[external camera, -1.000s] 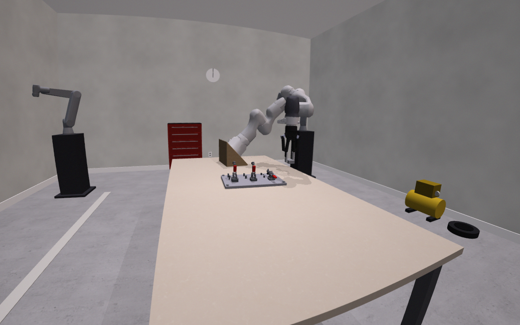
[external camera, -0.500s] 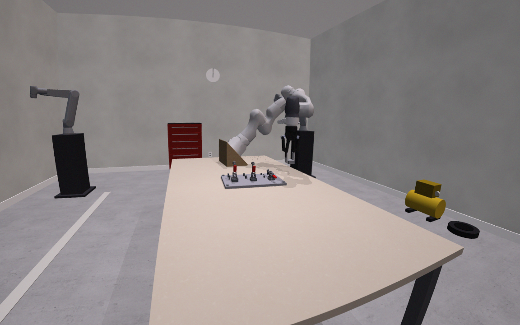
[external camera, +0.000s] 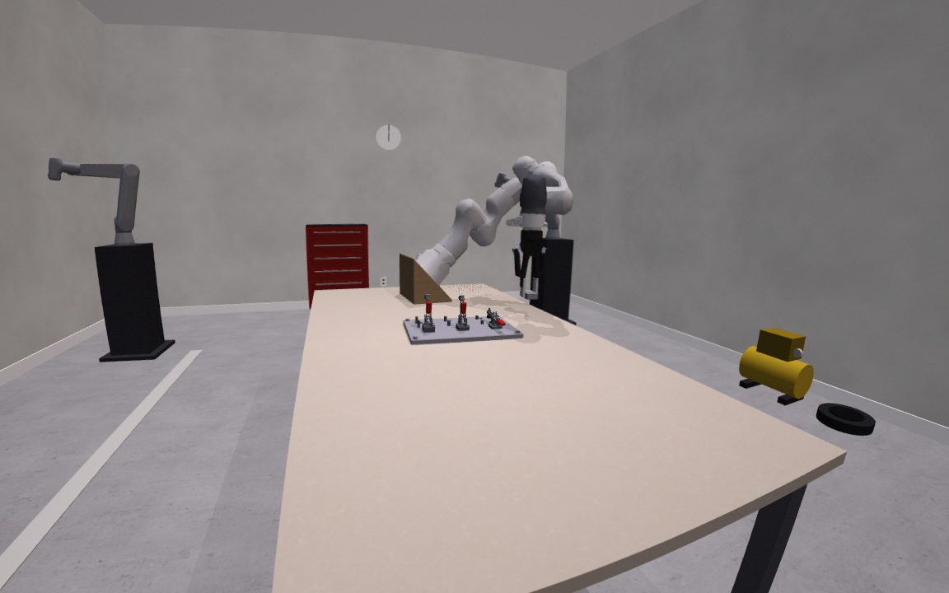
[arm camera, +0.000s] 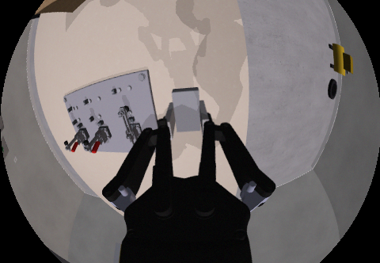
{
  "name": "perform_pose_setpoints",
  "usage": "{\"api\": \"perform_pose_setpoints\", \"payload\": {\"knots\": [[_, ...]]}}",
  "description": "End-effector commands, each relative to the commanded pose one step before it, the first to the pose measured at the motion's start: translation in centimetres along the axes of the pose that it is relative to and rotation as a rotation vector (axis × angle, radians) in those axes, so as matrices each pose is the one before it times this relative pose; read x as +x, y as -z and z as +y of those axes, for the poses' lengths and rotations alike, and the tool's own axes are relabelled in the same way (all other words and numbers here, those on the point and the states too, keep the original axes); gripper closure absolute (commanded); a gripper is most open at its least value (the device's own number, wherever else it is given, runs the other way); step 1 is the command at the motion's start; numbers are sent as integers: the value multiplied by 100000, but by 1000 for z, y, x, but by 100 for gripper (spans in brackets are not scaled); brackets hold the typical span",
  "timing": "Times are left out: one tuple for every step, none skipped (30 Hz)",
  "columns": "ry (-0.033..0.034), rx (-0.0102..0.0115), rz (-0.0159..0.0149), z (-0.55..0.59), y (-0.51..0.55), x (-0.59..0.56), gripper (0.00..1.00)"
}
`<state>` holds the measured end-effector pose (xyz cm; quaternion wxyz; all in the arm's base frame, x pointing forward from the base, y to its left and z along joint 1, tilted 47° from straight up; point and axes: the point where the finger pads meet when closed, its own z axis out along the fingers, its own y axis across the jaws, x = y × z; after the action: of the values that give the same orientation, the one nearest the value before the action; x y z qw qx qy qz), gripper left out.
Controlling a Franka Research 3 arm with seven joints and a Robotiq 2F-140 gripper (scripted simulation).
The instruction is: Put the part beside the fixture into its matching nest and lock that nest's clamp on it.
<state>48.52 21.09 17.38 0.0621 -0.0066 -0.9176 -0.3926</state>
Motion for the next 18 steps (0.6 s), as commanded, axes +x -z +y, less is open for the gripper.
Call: {"api": "perform_pose_setpoints", "payload": {"knots": [[931,53,-482,25,33,-216,100],[165,0,0,0,0,0,100],[118,0,0,0,0,0,100],[57,0,0,0,0,0,100],[10,0,0,0,0,0,100],[0,0,0,-3,0,0,100],[0,0,0,-18,-1,0,100],[0,0,0,0,0,0,100],[0,0,0,0,0,0,100],[0,0,0,-47,-2,0,100],[0,0,0,-89,-3,-1,100],[0,0,0,-142,-5,-1,100],[0,0,0,-204,-7,0,100],[0,0,0,-268,-9,-2,100],[0,0,0,-341,-12,-1,100],[0,0,0,-414,-15,-2,100],[0,0,0,-487,-17,-2,100],[0,0,0,-558,-20,-3,100]]}}
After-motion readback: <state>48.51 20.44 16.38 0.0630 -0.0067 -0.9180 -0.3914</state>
